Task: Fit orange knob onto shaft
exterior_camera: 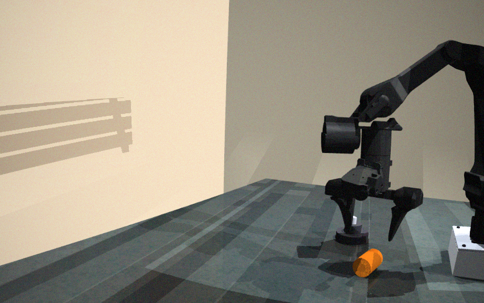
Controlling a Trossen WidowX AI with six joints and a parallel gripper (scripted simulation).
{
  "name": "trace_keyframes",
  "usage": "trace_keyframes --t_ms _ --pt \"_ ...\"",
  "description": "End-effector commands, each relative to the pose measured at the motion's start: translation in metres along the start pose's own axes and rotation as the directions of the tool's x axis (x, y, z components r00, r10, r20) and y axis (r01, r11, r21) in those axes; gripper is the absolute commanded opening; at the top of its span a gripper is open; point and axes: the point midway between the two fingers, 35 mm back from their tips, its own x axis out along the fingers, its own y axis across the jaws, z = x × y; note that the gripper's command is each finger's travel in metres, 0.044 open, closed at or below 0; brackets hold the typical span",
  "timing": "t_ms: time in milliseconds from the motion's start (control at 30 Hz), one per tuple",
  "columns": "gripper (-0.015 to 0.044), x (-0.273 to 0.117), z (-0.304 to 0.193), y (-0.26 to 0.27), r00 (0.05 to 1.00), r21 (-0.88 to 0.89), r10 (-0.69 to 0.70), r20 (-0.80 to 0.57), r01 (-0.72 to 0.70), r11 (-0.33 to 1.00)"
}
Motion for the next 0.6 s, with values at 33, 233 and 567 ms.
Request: trace_keyframes --t_ms 33,233,567 --pt "0.0440 0.002 0.002 0.004 0.999 -0.030 -0.033 -0.024 0.032 0.999" --pt "0.0440 0.025 0.001 0.003 0.999 -0.030 -0.032 -0.024 0.032 0.999" --pt "0.0440 0.034 0.001 0.002 0.999 -0.029 -0.032 -0.025 0.032 0.999"
